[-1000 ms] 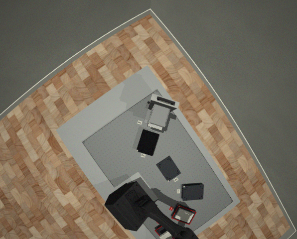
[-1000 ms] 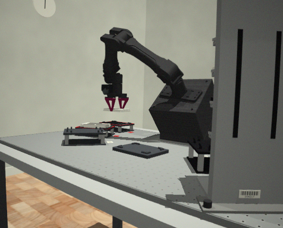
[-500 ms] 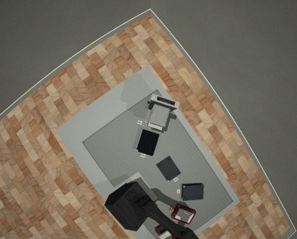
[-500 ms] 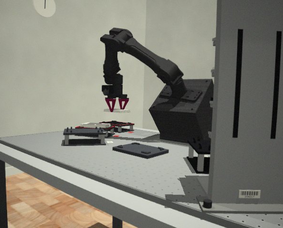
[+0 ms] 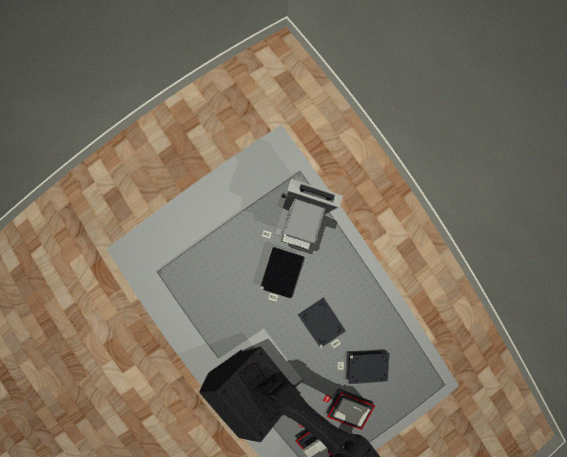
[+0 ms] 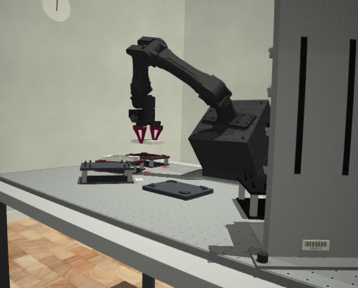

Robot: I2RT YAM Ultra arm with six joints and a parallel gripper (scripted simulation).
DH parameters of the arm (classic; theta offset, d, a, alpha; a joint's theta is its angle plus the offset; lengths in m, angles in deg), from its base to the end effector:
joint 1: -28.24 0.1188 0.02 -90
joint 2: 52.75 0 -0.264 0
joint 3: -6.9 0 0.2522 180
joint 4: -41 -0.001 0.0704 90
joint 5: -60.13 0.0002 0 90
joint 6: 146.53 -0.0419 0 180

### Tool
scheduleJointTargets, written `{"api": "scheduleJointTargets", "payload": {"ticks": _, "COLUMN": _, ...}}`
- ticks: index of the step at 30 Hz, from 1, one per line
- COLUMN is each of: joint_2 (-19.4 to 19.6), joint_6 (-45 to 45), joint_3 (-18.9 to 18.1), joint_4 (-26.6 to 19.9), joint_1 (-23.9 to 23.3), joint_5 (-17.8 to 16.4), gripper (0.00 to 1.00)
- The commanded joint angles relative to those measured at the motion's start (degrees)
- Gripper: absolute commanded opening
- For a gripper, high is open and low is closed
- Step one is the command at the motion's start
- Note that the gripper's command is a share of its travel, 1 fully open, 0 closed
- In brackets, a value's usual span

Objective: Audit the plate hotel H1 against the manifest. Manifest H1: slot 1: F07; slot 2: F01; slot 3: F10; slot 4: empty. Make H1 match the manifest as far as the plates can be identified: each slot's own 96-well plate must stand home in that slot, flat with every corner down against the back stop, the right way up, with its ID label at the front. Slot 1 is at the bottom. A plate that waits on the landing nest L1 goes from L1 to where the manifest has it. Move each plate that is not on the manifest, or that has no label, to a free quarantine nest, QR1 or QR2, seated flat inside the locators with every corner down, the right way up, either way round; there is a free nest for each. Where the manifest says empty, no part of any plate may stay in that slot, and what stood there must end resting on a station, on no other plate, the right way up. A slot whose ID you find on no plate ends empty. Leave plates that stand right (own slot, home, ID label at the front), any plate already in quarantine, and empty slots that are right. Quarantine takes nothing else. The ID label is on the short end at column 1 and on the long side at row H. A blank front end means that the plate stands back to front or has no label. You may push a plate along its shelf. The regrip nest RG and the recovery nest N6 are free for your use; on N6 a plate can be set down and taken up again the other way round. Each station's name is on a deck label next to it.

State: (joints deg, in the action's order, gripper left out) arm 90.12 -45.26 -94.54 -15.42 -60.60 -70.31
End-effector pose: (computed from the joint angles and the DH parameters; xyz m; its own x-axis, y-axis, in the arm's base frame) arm 0.0364 -0.4047 0.0100 -0.1687 0.9856 0.0084 0.7441 0.1218 0.6569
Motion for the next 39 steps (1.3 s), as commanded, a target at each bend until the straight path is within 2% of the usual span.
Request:
{"api": "scheduleJointTargets", "payload": {"ticks": 1, "joint_2": -0.3, "joint_6": -0.4, "joint_3": -0.1, "joint_4": 0.6, "joint_1": -0.3, "joint_5": 0.0, "gripper": 0.86}}
{"api": "scheduleJointTargets", "payload": {"ticks": 39, "joint_2": 1.5, "joint_6": -3.2, "joint_3": 1.2, "joint_4": 5.5, "joint_1": 1.8, "joint_5": -0.3, "gripper": 0.86}}
